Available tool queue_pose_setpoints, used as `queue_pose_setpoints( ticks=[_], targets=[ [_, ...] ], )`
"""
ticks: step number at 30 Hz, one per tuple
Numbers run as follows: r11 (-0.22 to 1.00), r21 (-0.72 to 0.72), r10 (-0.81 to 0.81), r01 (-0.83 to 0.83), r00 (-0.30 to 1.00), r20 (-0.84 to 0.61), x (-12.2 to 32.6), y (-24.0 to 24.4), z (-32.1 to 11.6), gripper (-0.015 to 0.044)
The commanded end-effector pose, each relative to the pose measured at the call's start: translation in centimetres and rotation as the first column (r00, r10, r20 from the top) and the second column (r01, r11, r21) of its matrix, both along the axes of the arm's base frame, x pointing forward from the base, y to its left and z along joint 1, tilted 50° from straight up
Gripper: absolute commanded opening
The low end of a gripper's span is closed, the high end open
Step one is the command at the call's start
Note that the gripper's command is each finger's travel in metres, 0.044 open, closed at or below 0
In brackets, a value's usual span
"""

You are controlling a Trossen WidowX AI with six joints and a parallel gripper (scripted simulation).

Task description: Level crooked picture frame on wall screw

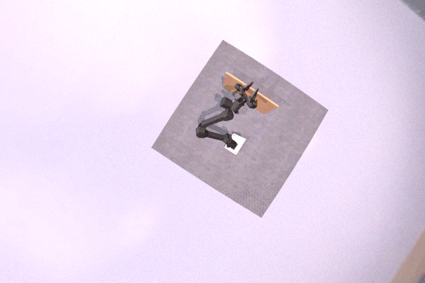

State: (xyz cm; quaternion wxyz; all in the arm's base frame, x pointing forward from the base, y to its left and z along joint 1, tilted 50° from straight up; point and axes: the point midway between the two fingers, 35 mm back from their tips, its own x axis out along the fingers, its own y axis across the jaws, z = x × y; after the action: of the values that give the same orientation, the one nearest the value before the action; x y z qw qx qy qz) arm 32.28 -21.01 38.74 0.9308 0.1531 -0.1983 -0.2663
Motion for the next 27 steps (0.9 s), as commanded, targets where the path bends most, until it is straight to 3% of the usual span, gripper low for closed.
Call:
queue_pose_setpoints(
  ticks=[1, 8, 15, 27],
  targets=[
    [0.876, 0.377, 0.248, -0.3, 0.952, 0.181, -0.8, 5.9, -4.7, 0.026],
    [0.641, 0.601, 0.333, -0.477, 0.879, 0.343, -2.0, 9.9, -7.8, 0.026],
    [0.314, 0.753, 0.332, -0.579, 0.809, 0.484, -3.4, 13.7, -11.3, 0.026],
    [-0.29, 0.786, 0.193, -0.546, 0.771, 0.607, -6.1, 19.3, -17.7, 0.026]
  ],
)
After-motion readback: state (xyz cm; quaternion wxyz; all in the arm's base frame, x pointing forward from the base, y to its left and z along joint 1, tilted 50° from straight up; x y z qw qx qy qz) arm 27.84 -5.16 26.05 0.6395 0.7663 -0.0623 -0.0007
